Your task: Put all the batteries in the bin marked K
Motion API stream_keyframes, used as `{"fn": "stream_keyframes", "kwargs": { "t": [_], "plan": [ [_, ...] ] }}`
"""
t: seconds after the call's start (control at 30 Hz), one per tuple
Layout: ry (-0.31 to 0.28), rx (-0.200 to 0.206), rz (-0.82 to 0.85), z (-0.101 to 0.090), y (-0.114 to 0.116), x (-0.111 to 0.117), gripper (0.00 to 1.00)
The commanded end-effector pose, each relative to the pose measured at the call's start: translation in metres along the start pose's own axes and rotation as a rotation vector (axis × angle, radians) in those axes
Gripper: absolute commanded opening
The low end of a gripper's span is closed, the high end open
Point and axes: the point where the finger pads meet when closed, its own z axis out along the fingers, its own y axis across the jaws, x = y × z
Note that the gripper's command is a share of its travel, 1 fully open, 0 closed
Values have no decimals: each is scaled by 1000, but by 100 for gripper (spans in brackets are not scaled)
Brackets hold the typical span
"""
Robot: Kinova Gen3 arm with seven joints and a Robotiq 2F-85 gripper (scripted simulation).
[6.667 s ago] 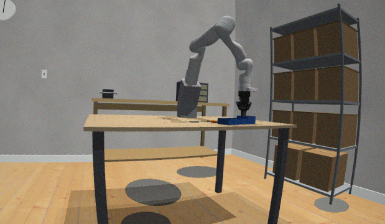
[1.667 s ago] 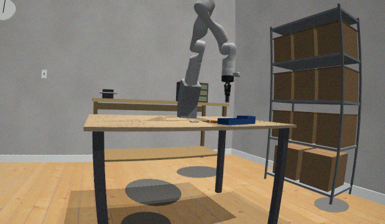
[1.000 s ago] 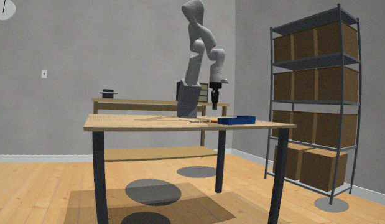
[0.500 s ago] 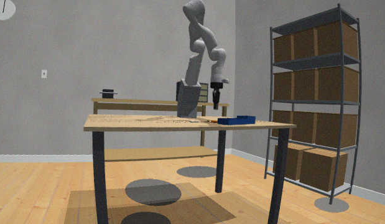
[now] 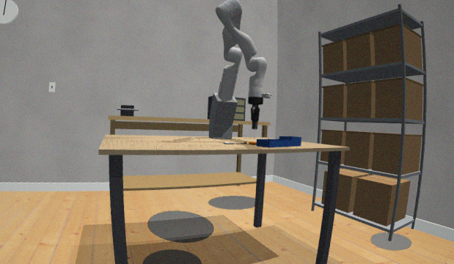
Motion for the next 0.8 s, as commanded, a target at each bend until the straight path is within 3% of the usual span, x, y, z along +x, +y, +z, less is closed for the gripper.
{"fn": "stream_keyframes", "kwargs": {
  "t": [0.0, 0.37, 0.77],
  "plan": [
    [0, -1, 0, 0, 0, 0, 29],
    [0, -1, 0, 0, 0, 0, 29],
    [1, -1, 0, 40, -4, 0, 29]
  ]
}}
